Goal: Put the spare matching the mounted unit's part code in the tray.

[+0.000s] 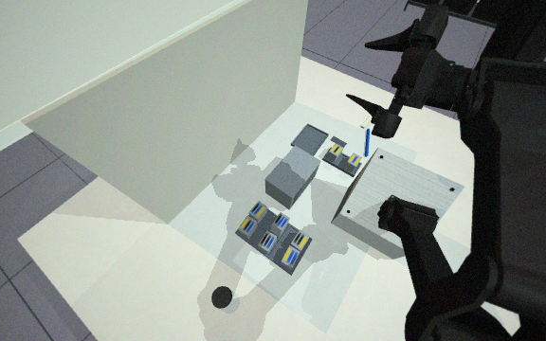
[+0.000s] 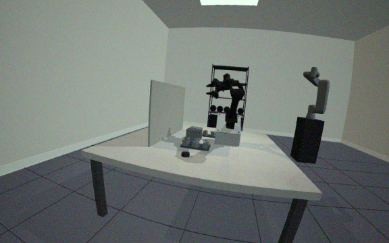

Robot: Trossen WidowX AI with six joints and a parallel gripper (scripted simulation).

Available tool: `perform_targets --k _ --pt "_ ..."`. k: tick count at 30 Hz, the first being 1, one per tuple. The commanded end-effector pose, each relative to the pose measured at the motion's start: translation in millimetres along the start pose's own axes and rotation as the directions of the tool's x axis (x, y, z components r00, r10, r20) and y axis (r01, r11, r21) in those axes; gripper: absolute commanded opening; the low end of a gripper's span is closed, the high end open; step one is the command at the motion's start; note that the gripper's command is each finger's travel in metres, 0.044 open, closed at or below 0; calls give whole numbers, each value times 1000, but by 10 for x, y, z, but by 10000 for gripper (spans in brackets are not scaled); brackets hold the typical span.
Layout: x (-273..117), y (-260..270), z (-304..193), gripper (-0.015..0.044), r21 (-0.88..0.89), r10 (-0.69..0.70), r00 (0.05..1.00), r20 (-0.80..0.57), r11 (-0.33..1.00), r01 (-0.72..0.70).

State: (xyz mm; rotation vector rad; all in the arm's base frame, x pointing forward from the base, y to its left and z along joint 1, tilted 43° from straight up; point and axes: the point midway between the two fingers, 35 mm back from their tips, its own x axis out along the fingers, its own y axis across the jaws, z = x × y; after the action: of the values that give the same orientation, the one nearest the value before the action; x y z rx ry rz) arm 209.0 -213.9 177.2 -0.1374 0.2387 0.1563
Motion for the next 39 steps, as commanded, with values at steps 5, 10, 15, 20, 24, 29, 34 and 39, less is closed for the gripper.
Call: perform_targets --k 5,10,15,20,24,29,34,39 --pt "0 0 0 440 0 0 1000 0 1000 0" --pt "282 -9 -29 440 157 87 992 -91 985 -72" --pt "933 174 -92 440 441 341 909 -241 873 -210" --pt "1538 613 -203 440 640 563 723 -400 737 -219" --pt "1845 983 -291 440 718 665 557 -498 676 -165" --pt "2115 1515 -415 440 763 741 288 -606 645 -53" --pt "2138 1582 -431 440 762 744 254 -618 646 -39" --pt "2138 1582 -431 440 762 744 254 -618 646 -39"
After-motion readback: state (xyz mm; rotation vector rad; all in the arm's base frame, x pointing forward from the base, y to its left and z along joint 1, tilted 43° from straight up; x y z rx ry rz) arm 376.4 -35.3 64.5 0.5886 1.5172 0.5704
